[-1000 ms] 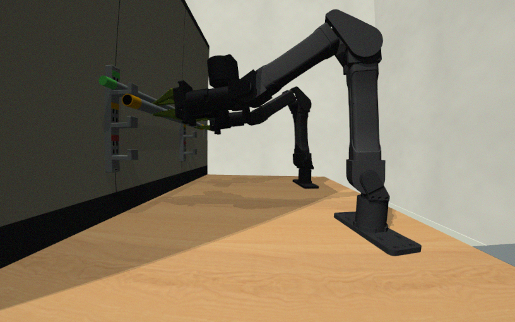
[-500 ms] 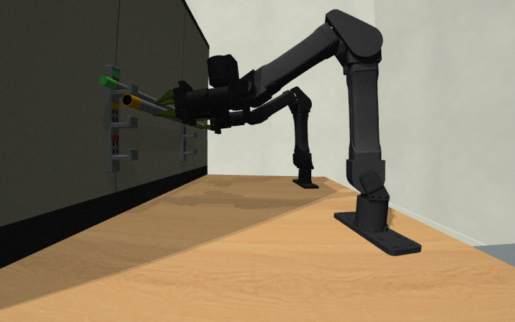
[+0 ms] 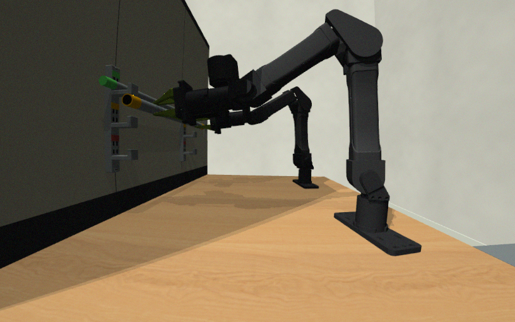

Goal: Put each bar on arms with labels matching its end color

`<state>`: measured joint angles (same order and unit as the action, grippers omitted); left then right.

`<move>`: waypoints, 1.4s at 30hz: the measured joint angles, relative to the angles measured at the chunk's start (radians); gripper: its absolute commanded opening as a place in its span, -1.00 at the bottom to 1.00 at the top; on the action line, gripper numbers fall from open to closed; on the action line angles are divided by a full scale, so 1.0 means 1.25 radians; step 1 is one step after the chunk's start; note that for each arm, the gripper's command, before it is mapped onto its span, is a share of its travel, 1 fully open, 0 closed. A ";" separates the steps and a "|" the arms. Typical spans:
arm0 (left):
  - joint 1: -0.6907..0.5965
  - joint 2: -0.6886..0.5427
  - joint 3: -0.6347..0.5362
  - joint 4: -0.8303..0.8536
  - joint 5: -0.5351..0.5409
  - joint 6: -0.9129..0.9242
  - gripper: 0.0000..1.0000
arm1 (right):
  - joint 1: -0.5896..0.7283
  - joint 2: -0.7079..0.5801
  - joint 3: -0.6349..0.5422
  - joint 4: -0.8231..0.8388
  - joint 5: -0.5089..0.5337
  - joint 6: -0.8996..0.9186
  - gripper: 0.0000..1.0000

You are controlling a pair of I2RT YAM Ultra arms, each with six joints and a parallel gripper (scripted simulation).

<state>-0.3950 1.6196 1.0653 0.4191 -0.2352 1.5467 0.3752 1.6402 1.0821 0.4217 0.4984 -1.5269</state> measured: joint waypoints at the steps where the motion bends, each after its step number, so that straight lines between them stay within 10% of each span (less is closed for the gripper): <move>1: 0.000 0.000 0.000 0.001 0.000 0.000 -1.00 | 0.000 0.000 0.000 0.001 0.000 0.000 -1.00; 42: 0.000 0.045 0.000 0.060 -0.001 -0.002 -1.00 | -0.010 0.033 0.000 0.048 -0.001 -0.014 -1.00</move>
<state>-0.3946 1.6752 1.0657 0.4946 -0.2363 1.5444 0.3626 1.6814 1.0817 0.4812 0.4969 -1.5440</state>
